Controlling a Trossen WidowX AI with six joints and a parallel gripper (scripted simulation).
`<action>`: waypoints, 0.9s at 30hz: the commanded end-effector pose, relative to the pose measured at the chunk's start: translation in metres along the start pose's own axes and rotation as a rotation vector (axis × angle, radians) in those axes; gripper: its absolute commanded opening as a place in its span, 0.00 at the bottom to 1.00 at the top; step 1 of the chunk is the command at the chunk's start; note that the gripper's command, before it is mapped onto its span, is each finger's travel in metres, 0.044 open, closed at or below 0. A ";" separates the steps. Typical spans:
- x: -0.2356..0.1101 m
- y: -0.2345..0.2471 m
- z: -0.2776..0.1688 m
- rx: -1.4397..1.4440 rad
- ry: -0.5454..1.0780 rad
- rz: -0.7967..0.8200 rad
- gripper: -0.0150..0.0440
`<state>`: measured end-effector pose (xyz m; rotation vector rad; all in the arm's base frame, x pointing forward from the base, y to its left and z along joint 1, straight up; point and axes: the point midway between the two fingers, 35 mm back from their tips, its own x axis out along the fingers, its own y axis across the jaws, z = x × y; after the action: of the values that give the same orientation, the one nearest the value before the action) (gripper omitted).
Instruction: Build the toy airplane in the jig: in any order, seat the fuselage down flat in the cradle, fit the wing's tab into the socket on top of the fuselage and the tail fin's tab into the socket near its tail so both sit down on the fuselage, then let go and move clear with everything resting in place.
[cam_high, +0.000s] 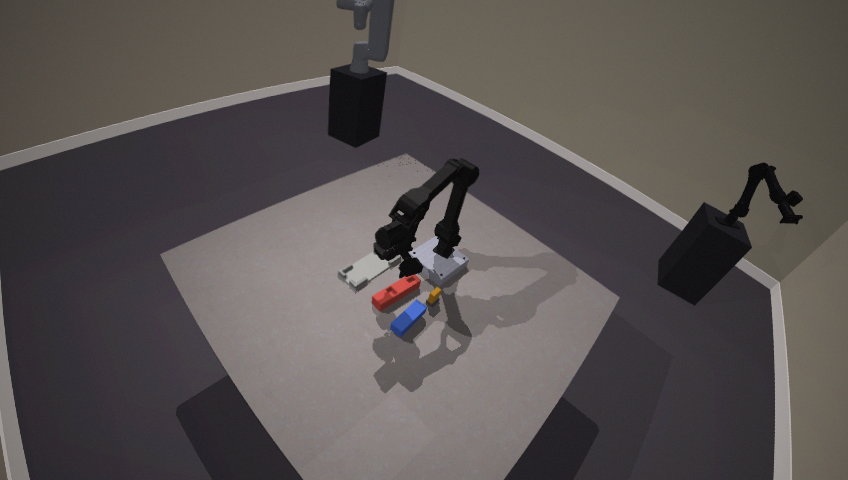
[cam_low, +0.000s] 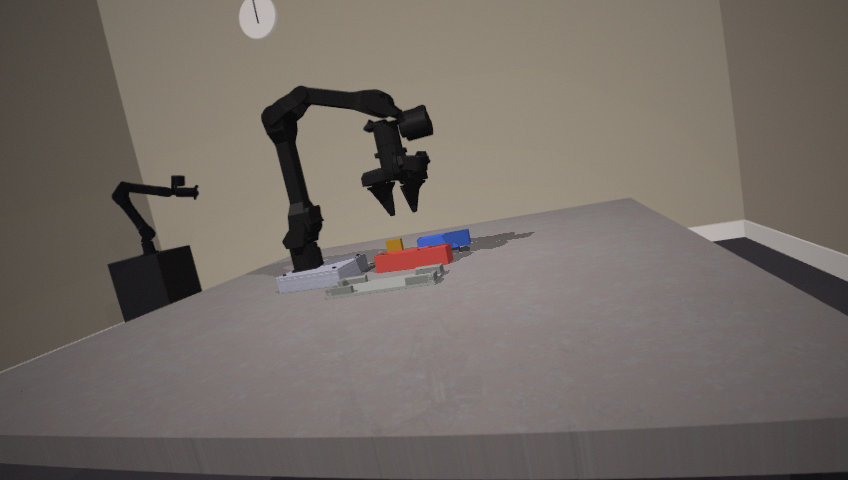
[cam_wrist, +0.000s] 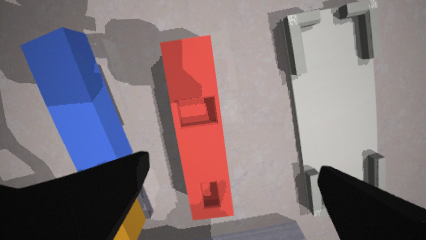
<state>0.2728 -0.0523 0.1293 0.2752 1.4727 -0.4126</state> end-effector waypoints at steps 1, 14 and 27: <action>0.003 0.019 -0.013 -0.191 0.061 0.087 1.00; 0.054 0.023 -0.016 -0.191 0.061 0.087 1.00; 0.073 0.024 -0.018 -0.191 0.061 0.087 1.00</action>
<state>0.2702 -0.0310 0.0576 0.2010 1.5449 -0.2008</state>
